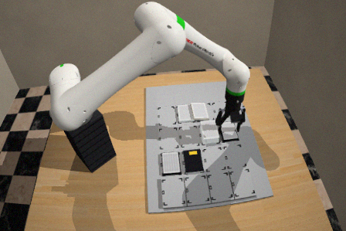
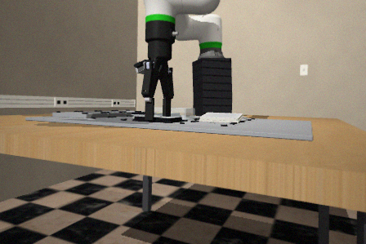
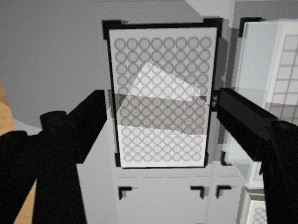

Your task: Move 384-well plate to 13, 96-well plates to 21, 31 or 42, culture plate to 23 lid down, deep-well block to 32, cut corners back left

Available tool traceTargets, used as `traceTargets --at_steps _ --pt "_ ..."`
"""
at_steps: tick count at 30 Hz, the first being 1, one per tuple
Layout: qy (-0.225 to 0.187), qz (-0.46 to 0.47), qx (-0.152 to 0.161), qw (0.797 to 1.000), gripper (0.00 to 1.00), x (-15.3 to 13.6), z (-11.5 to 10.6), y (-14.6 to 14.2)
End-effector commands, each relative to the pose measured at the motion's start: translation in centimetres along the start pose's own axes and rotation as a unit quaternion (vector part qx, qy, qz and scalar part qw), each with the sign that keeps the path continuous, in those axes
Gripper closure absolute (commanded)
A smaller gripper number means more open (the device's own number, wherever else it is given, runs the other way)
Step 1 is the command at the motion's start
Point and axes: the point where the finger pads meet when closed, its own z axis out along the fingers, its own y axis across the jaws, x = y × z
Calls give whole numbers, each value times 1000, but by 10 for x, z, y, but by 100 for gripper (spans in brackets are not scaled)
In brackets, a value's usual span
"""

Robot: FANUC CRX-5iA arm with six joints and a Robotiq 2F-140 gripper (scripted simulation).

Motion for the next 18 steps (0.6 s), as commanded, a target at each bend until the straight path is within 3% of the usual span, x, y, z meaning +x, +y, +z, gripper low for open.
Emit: traceTargets --at_steps 1,18 --pt "0 0 1 1000 30 0 -1 -1" --pt "0 0 1 1000 30 0 -21 -1"
